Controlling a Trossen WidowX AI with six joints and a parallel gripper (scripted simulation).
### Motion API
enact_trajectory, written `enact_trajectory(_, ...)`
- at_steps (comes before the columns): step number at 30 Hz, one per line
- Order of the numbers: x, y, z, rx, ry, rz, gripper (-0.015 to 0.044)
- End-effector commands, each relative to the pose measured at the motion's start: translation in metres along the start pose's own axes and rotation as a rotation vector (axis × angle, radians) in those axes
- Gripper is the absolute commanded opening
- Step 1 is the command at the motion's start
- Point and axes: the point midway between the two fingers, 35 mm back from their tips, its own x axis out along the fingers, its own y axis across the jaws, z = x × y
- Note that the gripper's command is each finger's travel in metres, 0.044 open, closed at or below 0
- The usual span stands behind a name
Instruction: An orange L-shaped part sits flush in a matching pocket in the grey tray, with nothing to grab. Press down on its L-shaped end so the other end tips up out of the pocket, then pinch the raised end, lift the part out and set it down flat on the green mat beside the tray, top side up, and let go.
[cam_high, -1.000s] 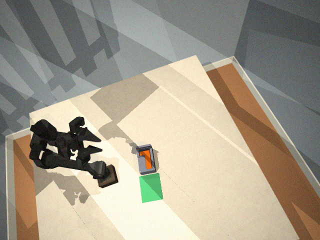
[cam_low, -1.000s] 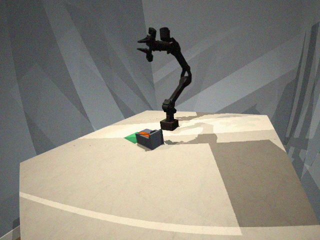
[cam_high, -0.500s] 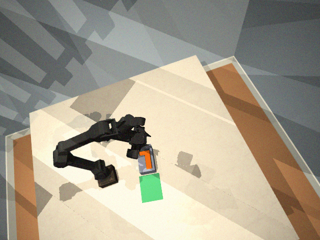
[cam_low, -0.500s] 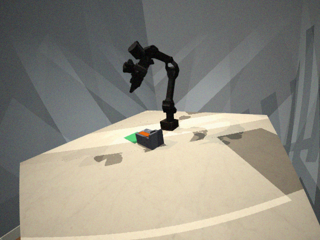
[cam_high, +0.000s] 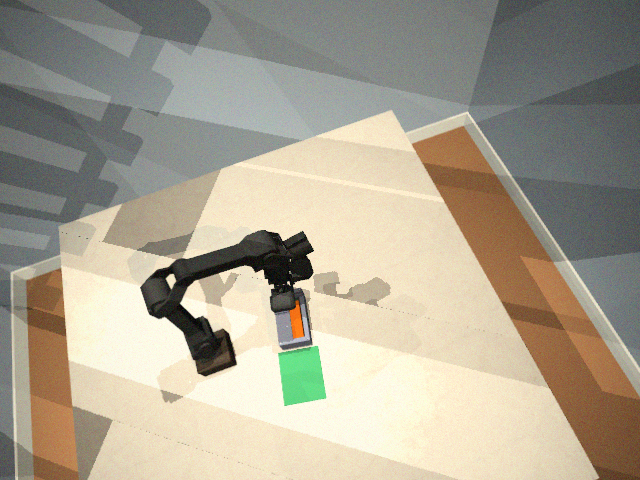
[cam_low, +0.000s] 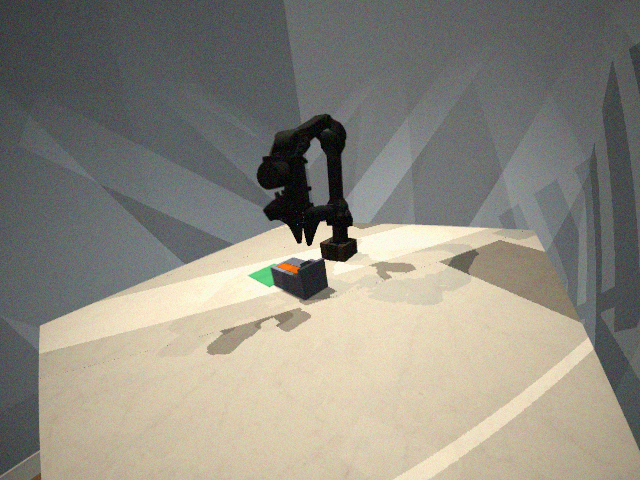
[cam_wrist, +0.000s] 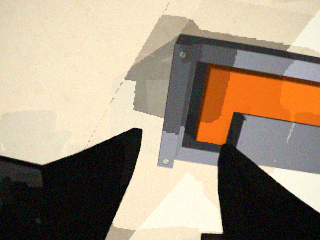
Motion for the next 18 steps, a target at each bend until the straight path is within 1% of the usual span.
enact_trajectory(1,0.015,0.002,-0.001,-0.014,0.014,0.004,0.018)
enact_trajectory(5,0.057,0.003,-0.002,-0.014,0.014,0.004,0.018)
enact_trajectory(7,0.073,0.002,-0.004,-0.014,0.014,0.004,0.018)
enact_trajectory(18,0.082,0.002,-0.004,-0.014,0.015,0.004,0.018)
